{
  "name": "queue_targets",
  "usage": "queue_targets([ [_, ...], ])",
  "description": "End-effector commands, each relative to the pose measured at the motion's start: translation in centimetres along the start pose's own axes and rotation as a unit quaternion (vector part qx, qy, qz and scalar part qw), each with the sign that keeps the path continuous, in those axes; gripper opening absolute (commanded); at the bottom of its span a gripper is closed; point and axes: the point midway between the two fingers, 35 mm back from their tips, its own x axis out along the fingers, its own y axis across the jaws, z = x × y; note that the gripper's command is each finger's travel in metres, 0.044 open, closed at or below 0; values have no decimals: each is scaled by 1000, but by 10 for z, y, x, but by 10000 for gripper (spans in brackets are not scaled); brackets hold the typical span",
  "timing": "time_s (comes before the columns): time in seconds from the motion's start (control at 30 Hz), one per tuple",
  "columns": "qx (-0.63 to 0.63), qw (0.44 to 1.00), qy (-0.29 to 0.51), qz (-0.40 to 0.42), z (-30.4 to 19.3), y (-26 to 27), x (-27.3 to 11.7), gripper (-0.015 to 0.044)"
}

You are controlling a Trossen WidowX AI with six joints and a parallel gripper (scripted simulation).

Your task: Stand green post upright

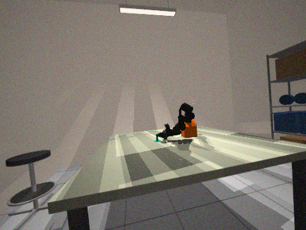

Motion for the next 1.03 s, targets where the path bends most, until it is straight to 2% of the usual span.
queue_targets([
  [0.0, 1, 1000, -1, -2, 0, -1, 0, 285],
  [0.13, 1, 1000, -1, -2, 0, -1, 0, 390],
  [0.17, 1, 1000, -1, -2, 0, -1, 0, 400],
  [0.8, 7, 1000, -6, -1, 85, -2, -8, 400],
  [0.93, 2, 1000, -3, -3, 87, -3, -7, 400],
  [1.0, -35, 999, 27, -22, 78, -6, 7, 400],
])
